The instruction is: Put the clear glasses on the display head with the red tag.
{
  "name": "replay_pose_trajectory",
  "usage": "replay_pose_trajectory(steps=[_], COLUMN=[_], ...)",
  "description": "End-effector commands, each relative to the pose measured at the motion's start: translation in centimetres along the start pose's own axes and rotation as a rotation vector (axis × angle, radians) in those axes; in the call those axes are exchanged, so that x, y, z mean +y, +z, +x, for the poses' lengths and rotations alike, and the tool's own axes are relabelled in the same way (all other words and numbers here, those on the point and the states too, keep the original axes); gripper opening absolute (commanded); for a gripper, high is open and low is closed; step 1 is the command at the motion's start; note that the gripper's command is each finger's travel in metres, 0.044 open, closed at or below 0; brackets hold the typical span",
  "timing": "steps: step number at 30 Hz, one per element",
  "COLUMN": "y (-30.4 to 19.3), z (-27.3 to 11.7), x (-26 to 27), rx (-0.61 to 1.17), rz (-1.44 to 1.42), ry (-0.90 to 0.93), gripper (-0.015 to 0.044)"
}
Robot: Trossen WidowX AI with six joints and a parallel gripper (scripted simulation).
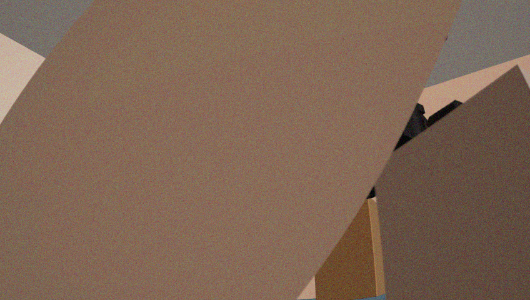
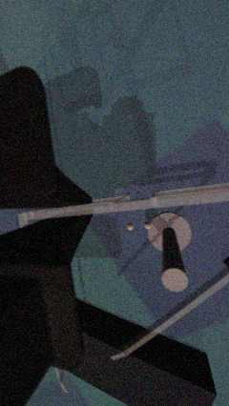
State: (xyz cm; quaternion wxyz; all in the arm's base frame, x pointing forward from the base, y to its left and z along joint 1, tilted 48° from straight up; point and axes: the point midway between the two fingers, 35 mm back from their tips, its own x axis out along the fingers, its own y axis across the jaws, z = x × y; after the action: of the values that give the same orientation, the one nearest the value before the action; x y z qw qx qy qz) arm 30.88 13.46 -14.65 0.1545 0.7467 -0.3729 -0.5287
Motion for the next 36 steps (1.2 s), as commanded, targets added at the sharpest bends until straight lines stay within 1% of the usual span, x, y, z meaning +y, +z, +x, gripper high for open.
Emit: replay_pose_trajectory(steps=[1,36], y=[-0.1,-2.2], z=[0.2,0.2], x=[0.2,2.2], rx=[0.003,0.003], rz=[-0.007,-0.007], ry=[0.003,0.004], gripper=[0.0,0.0])
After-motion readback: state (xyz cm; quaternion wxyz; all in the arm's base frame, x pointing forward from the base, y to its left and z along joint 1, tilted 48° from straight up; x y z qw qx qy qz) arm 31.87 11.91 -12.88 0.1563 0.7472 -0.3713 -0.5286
